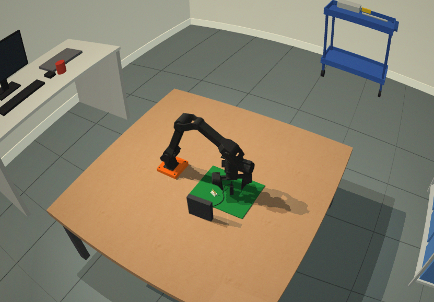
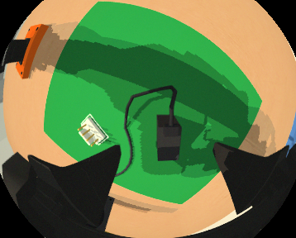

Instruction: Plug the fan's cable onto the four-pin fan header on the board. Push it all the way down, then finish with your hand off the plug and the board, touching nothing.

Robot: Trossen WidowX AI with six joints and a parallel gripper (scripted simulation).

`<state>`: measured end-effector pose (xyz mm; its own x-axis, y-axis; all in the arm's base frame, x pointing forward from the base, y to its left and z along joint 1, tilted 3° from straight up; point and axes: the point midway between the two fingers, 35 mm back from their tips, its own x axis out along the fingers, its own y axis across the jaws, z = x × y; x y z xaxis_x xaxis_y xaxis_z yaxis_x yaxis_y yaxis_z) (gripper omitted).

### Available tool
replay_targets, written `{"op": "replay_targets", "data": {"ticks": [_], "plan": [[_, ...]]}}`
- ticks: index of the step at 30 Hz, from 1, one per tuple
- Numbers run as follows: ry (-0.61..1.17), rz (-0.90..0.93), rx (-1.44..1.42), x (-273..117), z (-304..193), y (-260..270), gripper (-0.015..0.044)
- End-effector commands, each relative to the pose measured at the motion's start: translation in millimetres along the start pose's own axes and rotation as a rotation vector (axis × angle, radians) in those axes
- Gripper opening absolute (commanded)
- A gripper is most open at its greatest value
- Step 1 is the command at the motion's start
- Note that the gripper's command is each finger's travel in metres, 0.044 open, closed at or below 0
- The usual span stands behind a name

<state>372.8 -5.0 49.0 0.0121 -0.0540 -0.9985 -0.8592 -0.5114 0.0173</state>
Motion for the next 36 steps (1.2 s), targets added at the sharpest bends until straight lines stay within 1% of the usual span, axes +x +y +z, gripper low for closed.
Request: {"op": "replay_targets", "data": {"ticks": [1,13,30,33,36], "plan": [[-0.005,0.004,-0.007,8.2,1.2,1.2,0.0440],[-0.005,0.004,-0.007,21.8,1.7,2.0,0.0440],[-0.002,0.003,0.000,19.2,0.8,1.3,0.0000],[-0.002,0.003,-0.001,16.5,0.7,1.1,0.0000],[-0.004,0.004,-0.005,-19.3,0.4,0.5,0.0000]]}}
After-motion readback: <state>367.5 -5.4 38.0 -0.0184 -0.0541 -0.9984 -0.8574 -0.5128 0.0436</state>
